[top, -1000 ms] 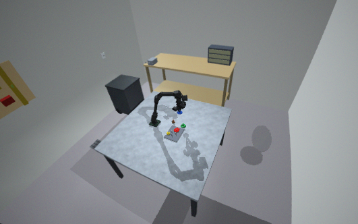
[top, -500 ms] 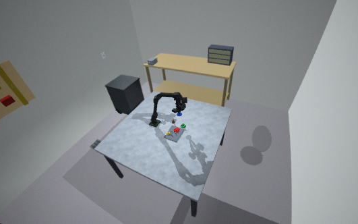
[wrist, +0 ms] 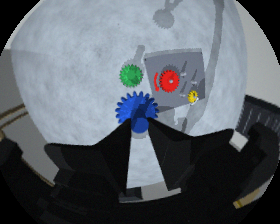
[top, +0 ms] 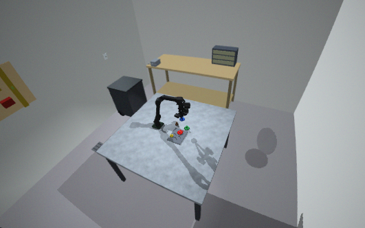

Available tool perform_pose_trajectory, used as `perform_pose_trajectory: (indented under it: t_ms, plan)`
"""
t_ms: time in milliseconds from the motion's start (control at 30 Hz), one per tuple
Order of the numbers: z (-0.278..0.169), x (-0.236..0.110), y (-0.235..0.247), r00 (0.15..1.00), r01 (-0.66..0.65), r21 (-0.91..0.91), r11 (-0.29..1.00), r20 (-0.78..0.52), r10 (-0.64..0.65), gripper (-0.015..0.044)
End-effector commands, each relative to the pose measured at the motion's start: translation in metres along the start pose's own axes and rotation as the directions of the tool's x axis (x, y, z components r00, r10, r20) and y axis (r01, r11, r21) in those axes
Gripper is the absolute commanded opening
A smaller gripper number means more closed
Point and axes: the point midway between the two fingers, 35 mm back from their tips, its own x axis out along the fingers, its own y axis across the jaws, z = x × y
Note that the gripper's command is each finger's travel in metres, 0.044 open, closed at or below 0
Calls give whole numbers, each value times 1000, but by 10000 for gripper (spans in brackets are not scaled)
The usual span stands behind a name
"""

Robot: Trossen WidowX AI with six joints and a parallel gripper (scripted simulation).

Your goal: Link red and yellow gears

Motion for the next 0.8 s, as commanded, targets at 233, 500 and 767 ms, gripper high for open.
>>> perform_pose_trajectory:
  t_ms: [233,500,767]
  plan:
    - [9,8,-25,1000,2,-4,1000,8,-2,0]
    - [13,16,-44,1000,4,-4,1000,8,-4,0]
    - [17,24,-64,1000,5,-4,1000,8,-5,0]
